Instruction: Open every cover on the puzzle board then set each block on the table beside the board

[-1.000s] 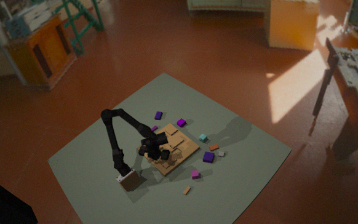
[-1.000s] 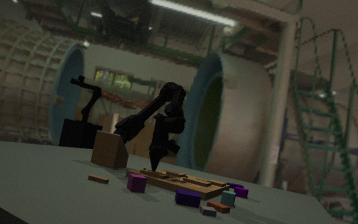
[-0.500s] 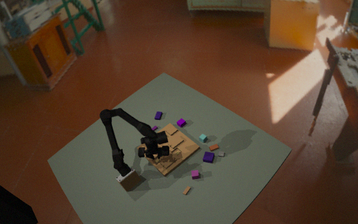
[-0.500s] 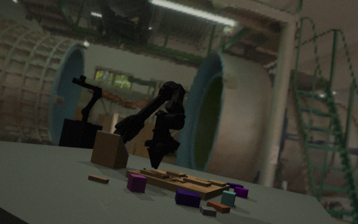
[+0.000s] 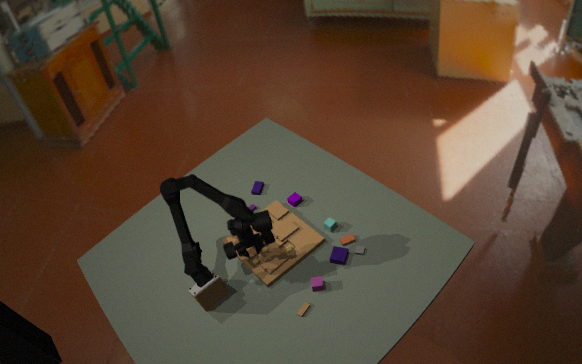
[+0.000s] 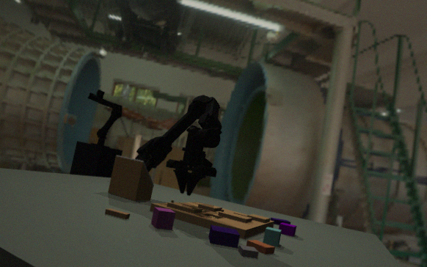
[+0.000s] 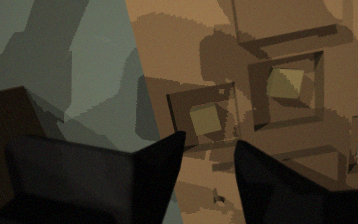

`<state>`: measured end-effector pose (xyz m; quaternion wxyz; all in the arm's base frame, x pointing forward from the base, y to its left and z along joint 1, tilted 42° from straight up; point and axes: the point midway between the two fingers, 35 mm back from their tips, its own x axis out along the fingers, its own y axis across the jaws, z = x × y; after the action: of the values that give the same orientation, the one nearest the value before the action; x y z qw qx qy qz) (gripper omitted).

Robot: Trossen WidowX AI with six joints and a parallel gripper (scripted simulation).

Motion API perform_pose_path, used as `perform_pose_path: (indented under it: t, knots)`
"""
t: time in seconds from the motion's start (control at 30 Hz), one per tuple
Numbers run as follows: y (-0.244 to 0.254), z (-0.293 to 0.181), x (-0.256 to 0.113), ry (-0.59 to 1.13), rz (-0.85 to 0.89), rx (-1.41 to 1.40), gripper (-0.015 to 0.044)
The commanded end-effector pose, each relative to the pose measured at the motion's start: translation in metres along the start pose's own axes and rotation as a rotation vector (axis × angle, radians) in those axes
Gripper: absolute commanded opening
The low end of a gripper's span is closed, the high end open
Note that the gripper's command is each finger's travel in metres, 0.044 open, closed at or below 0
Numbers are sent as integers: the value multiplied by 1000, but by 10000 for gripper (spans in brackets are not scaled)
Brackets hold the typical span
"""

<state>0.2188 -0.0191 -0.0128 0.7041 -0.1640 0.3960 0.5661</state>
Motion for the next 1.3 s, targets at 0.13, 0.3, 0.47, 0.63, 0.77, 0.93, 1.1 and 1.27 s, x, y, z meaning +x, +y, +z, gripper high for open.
perform_pose_path:
  t: [0.13,0.3,0.47,0.63,0.77,0.93,1.1,1.27]
  knots:
    - [0,-1,-12,8,2,-206,144]
    - [1,-1,-19,8,4,-335,144]
    - [1,-1,-24,8,5,-425,144]
    - [1,-1,-22,8,5,-425,144]
    - [1,-1,-15,8,5,-425,144]
    - [1,-1,-1,8,5,-425,144]
    - [1,0,11,6,5,-425,144]
    - [1,0,12,6,5,-425,144]
